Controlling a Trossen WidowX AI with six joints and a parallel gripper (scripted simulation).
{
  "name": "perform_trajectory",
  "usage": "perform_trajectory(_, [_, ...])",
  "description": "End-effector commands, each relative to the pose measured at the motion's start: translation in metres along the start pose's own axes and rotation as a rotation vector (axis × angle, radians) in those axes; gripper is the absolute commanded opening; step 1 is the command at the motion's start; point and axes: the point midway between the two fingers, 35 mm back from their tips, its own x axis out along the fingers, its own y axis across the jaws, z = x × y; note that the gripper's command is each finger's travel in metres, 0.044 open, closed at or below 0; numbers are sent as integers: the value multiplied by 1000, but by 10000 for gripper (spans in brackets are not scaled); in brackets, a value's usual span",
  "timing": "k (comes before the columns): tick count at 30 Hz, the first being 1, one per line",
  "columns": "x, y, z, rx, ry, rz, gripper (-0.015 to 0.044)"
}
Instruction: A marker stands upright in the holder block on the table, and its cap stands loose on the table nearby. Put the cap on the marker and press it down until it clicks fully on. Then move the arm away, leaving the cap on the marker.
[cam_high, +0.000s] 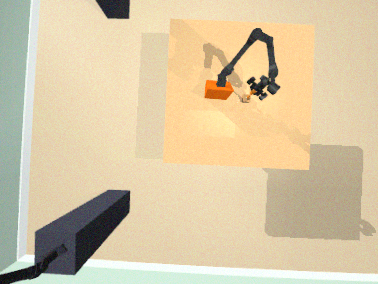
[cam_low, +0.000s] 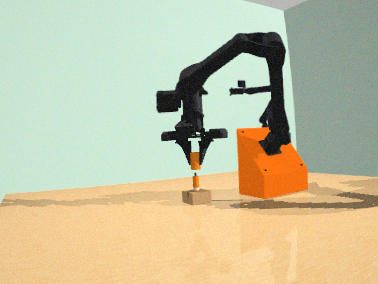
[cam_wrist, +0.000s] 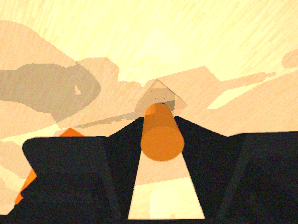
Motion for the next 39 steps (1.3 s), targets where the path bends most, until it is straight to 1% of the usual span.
perform_trajectory(1, [-6, -7, -13, -7, -6, 3, 0])
perform_trajectory(15, [2, -9, -17, -8, -8, 6, 0])
perform_trajectory(39, [40, -9, -17, -8, -9, 6, 0])
